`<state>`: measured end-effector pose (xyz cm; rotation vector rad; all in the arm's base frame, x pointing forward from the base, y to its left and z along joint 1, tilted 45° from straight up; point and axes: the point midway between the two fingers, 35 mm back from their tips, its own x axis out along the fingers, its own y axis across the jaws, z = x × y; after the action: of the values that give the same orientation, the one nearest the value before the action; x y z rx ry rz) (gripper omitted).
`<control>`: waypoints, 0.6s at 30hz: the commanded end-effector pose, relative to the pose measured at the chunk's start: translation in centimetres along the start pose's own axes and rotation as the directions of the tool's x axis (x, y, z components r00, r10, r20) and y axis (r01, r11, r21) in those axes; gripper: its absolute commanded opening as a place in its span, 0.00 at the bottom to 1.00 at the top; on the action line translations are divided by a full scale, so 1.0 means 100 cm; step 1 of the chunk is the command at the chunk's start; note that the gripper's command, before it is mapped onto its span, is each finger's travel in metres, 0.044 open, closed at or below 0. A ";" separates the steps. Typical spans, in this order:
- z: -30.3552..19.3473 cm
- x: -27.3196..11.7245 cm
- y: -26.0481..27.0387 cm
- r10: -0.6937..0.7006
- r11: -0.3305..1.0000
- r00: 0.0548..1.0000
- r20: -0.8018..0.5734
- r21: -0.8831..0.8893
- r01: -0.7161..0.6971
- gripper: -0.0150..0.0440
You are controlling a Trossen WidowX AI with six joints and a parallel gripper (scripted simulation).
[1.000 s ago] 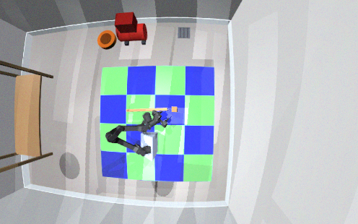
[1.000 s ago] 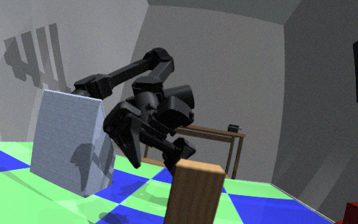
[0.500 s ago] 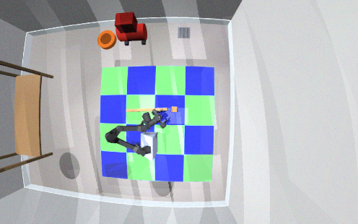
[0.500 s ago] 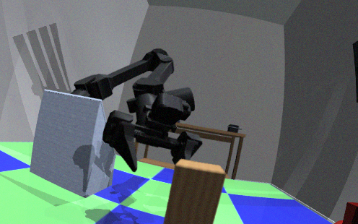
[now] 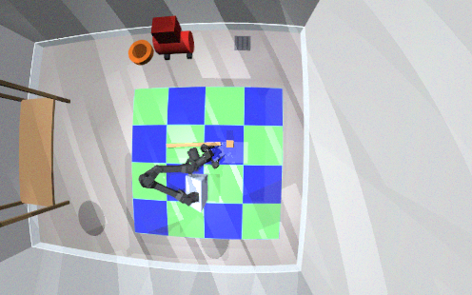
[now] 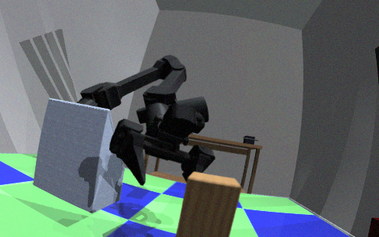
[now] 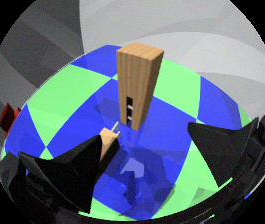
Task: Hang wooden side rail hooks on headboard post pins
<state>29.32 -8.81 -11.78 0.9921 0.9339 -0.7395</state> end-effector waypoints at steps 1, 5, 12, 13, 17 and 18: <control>0.001 0.006 0.005 -0.003 0.989 0.999 -0.048 -0.145 -0.004 1.00; 0.000 0.013 0.010 -0.015 0.933 0.992 -0.124 -0.359 -0.031 1.00; -0.001 0.020 0.019 -0.029 0.734 0.966 -0.256 -0.661 -0.153 1.00; -0.001 0.021 0.020 -0.030 0.697 0.961 -0.274 -0.695 -0.177 1.00; 0.000 0.023 0.026 -0.031 0.532 0.937 -0.347 -0.800 -0.278 1.00; 0.000 0.023 0.027 -0.031 0.488 0.931 -0.364 -0.818 -0.304 1.00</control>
<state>31.95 -7.93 -13.08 0.3316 1.3059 -0.0013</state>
